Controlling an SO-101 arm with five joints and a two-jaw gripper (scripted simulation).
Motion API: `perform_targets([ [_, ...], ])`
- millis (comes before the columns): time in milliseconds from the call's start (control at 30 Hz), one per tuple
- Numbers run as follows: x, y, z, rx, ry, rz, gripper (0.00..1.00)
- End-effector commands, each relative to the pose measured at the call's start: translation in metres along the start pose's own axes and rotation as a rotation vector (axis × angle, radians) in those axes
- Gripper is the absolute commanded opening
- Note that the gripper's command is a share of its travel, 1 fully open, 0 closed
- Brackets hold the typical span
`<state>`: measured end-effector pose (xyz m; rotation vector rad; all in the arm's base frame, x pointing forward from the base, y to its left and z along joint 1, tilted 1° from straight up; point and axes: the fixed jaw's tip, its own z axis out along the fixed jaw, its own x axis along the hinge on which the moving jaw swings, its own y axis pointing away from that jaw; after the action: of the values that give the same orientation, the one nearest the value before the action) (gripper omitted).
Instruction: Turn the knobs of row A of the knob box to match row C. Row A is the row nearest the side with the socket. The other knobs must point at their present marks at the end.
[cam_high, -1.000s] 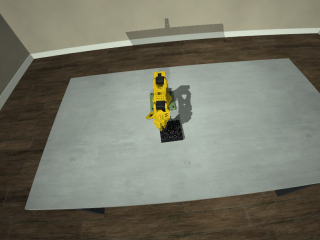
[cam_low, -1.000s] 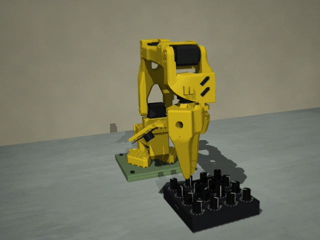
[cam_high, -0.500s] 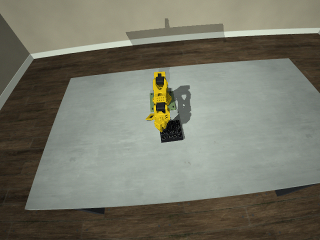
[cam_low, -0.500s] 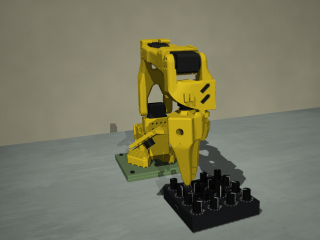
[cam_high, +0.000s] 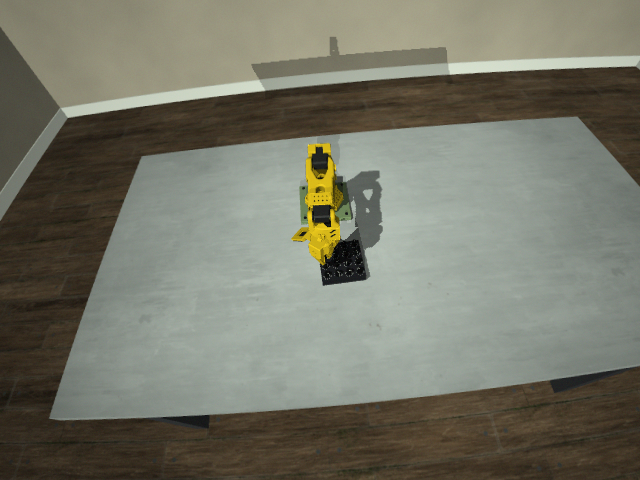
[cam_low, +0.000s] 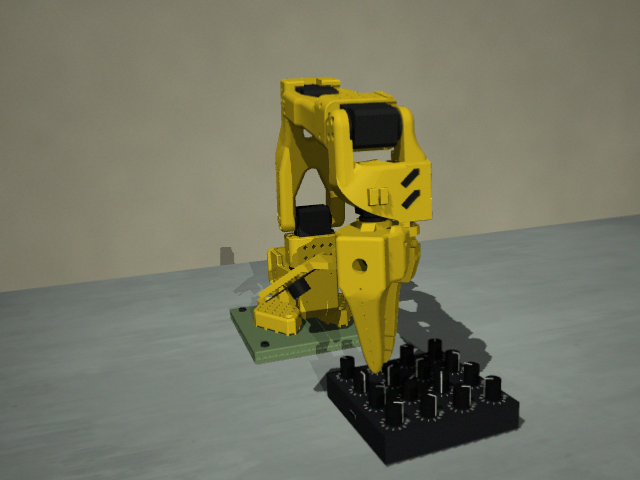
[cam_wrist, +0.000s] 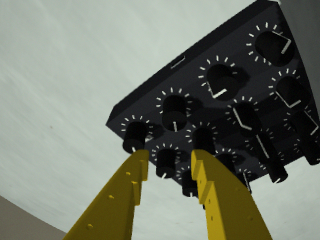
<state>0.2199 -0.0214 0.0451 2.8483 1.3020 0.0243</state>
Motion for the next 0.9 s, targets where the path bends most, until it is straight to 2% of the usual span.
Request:
perform_targets([
  [0, -0.0038, -0.0018, 0.0064, 0.024, -0.017, 0.001, 0.1],
  [867, -0.0076, -0.0037, 0.0128, 0.024, -0.017, 0.001, 0.1],
])
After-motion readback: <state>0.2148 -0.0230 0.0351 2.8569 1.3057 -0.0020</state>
